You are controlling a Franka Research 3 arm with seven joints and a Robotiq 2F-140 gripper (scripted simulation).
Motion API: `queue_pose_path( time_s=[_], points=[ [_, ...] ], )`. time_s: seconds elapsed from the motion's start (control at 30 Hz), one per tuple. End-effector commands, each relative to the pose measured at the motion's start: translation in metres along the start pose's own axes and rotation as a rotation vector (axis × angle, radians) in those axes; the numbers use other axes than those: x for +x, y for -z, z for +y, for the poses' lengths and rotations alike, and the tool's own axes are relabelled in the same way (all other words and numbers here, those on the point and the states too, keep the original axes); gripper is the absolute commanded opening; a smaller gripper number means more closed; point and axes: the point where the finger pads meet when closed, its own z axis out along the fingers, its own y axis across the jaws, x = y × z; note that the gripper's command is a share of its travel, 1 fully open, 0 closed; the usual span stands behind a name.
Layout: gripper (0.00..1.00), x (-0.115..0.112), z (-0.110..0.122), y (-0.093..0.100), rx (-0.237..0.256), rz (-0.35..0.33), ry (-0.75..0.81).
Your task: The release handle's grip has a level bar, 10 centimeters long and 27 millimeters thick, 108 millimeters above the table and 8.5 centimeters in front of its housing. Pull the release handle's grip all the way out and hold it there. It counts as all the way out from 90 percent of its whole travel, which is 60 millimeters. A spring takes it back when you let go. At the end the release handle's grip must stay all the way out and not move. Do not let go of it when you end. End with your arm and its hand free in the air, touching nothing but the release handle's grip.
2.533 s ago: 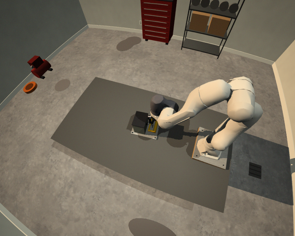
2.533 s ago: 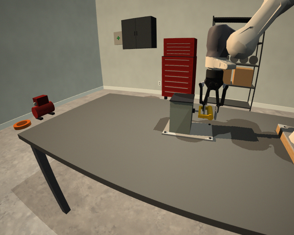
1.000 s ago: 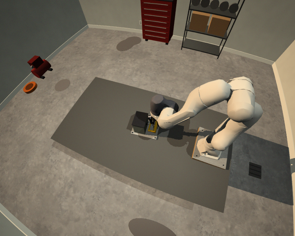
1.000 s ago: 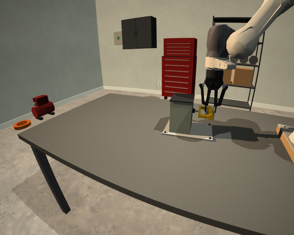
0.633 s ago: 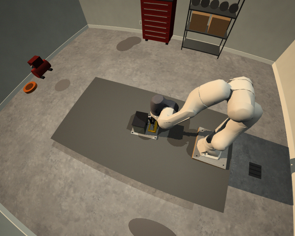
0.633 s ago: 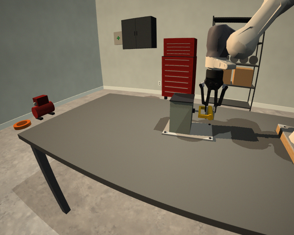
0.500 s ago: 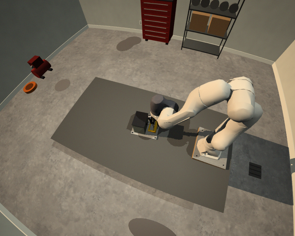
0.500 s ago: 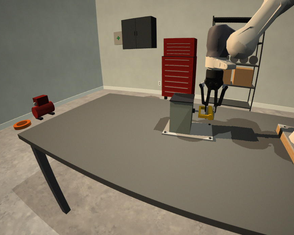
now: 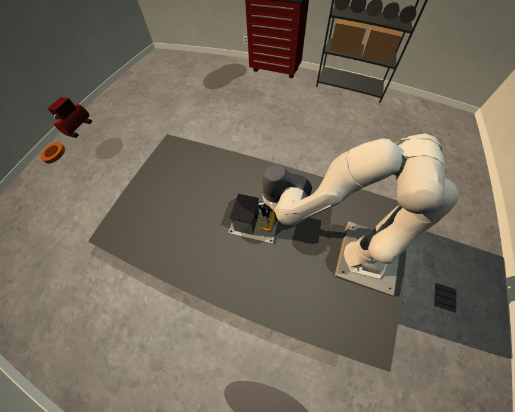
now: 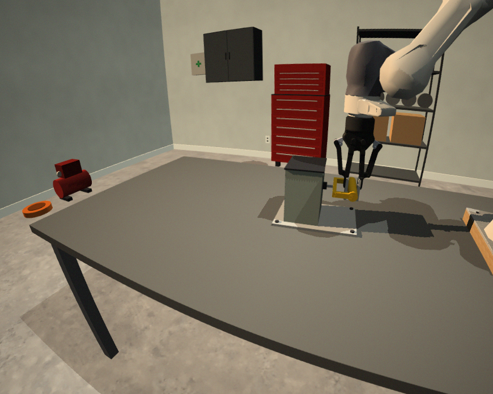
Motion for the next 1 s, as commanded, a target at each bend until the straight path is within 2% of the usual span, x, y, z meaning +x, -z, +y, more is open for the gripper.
queue_pose_path(
  time_s=[0.0, 0.6, 0.97],
  points=[
    [0.00, 0.000, 0.000, -0.001, 0.000, 0.000, -0.002],
    [0.00, 0.000, -0.002, -0.001, 0.000, 0.000, -0.002],
    [0.00, 0.001, -0.019, -0.001, 0.000, 0.000, -0.002]
  ],
)
